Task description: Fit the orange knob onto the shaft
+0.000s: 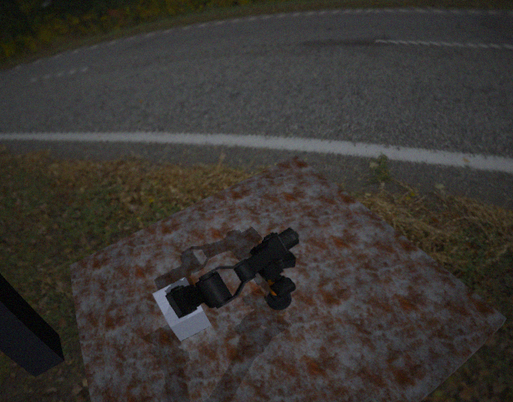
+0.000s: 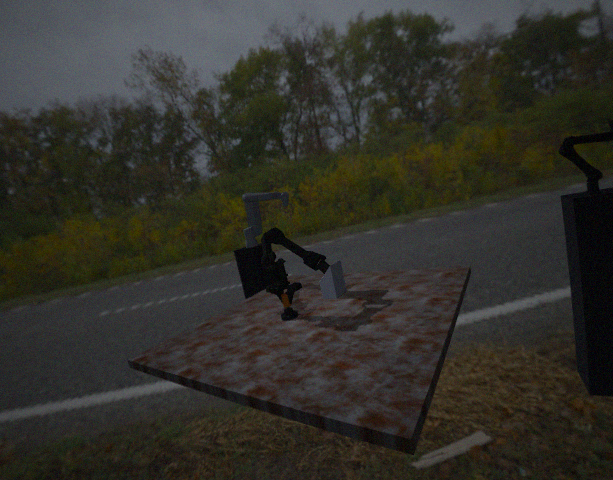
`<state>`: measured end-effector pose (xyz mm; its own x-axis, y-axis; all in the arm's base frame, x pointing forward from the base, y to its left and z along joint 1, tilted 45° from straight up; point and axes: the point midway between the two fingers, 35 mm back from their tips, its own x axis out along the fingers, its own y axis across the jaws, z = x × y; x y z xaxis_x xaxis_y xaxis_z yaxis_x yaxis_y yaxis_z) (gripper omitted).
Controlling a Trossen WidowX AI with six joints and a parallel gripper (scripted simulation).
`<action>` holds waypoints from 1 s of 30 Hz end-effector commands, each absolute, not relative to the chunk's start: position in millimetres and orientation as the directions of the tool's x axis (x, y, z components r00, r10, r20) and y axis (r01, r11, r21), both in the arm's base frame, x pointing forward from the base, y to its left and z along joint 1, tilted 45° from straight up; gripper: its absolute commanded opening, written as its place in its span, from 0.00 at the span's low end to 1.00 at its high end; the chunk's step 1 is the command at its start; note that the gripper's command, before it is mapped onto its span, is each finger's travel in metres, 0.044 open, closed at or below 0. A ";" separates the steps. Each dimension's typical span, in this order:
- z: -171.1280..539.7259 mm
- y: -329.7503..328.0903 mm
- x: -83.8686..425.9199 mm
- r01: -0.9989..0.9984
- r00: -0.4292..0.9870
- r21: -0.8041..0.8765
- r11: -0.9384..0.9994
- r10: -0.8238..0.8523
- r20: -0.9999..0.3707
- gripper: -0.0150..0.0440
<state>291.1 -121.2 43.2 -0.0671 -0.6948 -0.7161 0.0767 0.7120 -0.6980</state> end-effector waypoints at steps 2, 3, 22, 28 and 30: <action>45.4 -119.7 293.4 0.077 -0.059 -0.702 0.708 -0.699 -0.712 0.25; 45.6 -119.7 293.8 0.077 -0.058 -0.702 0.708 -0.699 -0.712 0.25; 45.0 -121.4 294.5 0.077 -0.058 -0.702 0.708 -0.700 -0.712 0.25; 46.4 -118.8 293.1 0.052 -0.059 -0.702 0.710 -0.699 -0.712 0.25; 46.2 -118.4 292.8 -0.008 -0.059 -0.700 0.714 -0.699 -0.712 0.25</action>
